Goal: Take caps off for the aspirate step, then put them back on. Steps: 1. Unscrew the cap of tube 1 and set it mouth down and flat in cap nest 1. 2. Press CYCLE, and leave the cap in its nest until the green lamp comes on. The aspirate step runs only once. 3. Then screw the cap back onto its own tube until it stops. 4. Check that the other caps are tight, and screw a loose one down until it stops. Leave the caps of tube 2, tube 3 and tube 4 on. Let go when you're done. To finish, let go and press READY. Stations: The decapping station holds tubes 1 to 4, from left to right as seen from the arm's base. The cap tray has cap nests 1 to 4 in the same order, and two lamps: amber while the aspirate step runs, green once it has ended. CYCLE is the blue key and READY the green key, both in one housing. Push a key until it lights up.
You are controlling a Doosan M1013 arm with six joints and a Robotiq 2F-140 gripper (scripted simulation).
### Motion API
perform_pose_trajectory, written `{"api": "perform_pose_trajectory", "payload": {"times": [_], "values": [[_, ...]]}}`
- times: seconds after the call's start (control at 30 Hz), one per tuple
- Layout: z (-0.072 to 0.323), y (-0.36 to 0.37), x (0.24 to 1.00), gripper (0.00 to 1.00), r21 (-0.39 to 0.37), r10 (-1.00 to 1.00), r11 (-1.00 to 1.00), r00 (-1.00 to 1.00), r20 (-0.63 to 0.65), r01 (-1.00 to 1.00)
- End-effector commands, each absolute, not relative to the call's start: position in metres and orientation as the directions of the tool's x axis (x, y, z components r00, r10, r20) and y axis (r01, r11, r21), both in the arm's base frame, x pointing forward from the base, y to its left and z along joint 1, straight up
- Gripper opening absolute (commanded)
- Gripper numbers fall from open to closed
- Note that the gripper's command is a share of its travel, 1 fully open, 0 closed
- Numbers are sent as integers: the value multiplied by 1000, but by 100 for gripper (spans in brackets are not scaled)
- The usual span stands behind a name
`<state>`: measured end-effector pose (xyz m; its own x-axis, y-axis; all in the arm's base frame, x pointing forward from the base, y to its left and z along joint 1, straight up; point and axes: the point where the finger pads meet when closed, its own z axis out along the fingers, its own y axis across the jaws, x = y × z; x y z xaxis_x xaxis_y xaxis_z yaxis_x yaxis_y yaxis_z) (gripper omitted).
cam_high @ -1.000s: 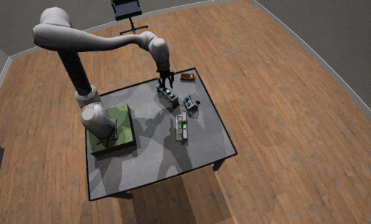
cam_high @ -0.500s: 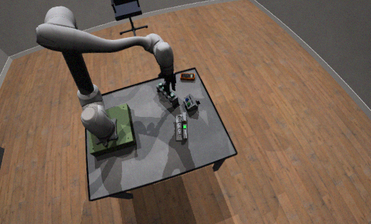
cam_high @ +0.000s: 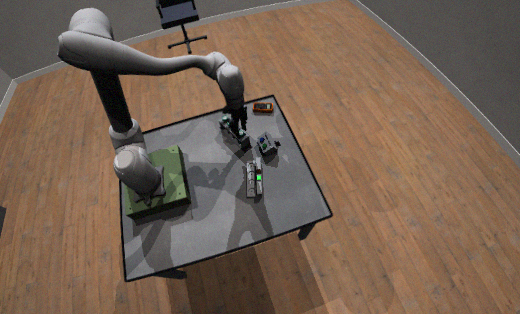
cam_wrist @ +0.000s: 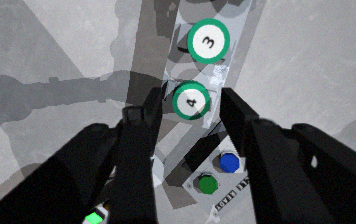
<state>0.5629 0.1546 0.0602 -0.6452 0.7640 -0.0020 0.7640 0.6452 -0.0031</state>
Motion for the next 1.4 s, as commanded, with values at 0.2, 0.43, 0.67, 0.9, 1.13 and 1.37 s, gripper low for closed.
{"api": "perform_pose_trajectory", "payload": {"times": [0.2,0.43,0.67,0.9,1.13,1.37], "values": [[57,155,563,41,-2,764,645,-645,-2,764],[54,155,563,41,-2,764,645,-645,-2,764],[51,155,563,41,-2,764,645,-645,-2,764],[51,155,563,30,-2,764,645,-645,-2,764],[51,155,563,30,-2,764,645,-645,-2,764],[51,155,563,30,-2,789,614,-614,-2,789]]}}
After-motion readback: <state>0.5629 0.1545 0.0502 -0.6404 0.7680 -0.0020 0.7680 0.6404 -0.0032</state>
